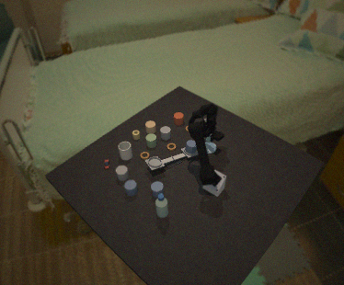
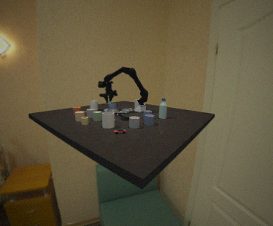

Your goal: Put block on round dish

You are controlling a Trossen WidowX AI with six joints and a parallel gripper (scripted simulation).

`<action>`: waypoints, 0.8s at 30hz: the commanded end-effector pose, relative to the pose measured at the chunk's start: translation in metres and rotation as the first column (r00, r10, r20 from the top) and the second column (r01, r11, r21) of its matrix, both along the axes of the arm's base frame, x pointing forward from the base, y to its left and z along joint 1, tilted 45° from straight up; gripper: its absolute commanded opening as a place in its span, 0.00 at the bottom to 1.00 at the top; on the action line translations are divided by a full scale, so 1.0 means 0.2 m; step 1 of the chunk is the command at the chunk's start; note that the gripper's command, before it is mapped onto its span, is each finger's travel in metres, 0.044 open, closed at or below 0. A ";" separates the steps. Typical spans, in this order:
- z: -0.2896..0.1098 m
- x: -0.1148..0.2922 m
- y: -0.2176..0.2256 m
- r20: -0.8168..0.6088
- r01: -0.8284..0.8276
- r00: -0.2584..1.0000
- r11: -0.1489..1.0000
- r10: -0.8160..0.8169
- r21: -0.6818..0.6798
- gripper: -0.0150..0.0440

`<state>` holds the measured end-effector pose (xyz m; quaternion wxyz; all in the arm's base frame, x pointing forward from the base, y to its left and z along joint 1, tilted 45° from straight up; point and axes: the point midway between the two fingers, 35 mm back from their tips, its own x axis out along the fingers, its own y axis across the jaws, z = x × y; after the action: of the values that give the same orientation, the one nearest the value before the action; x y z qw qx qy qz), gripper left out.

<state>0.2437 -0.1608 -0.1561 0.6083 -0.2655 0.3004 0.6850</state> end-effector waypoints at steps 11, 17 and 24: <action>-0.17 -0.03 0.14 0.011 -0.014 1.000 1.000 0.014 -0.001 0.25; -0.18 -0.04 0.15 0.011 -0.014 1.000 1.000 0.014 -0.001 0.25; -0.22 -0.04 0.19 0.011 -0.014 1.000 1.000 0.014 0.000 0.25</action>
<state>0.2371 -0.1277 -0.1968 0.6025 -0.2768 0.2944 0.6882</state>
